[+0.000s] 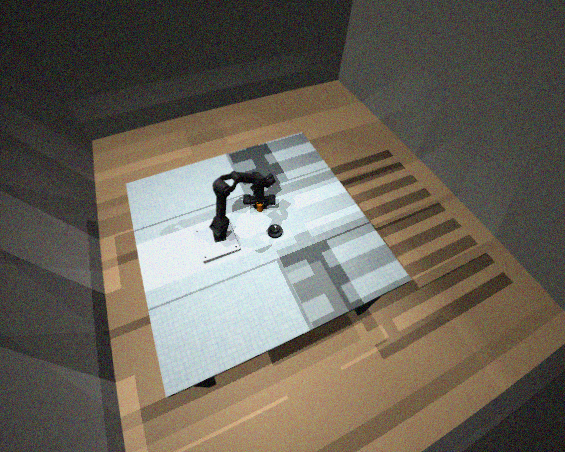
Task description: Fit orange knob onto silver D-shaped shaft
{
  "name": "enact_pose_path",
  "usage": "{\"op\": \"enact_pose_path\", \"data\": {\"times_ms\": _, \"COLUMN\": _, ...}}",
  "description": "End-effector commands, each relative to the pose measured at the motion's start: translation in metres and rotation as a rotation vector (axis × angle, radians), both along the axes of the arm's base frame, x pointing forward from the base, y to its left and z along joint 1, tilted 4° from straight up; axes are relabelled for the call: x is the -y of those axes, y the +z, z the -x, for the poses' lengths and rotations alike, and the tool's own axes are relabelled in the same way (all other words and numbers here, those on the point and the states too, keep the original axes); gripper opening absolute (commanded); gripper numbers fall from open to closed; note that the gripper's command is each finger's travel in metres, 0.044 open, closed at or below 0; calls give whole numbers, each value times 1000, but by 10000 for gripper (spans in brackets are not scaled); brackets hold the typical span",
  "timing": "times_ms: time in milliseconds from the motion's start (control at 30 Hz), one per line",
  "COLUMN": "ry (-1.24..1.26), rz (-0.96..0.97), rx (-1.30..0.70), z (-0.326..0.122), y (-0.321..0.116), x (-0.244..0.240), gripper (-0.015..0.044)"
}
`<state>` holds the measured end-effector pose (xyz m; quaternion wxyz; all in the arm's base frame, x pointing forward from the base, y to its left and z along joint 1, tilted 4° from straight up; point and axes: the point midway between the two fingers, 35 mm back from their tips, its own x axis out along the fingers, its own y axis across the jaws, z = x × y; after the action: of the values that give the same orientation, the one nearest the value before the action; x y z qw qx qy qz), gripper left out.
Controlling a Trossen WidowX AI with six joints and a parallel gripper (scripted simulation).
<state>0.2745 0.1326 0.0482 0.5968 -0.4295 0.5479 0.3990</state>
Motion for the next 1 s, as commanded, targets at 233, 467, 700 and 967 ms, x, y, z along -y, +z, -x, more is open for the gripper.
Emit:
{"op": "enact_pose_path", "data": {"times_ms": 233, "ry": -12, "rz": -9, "rx": 29, "z": -5, "y": 38, "x": -3, "gripper": 0}}
{"op": "enact_pose_path", "data": {"times_ms": 467, "ry": -4, "rz": -8, "rx": 27, "z": -5, "y": 60, "x": -3, "gripper": 0}}
{"op": "enact_pose_path", "data": {"times_ms": 700, "ry": 8, "rz": -8, "rx": 23, "z": -4, "y": 82, "x": -4, "gripper": 0}}
{"op": "enact_pose_path", "data": {"times_ms": 967, "ry": 21, "rz": -7, "rx": 19, "z": -1, "y": 107, "x": -3, "gripper": 0}}
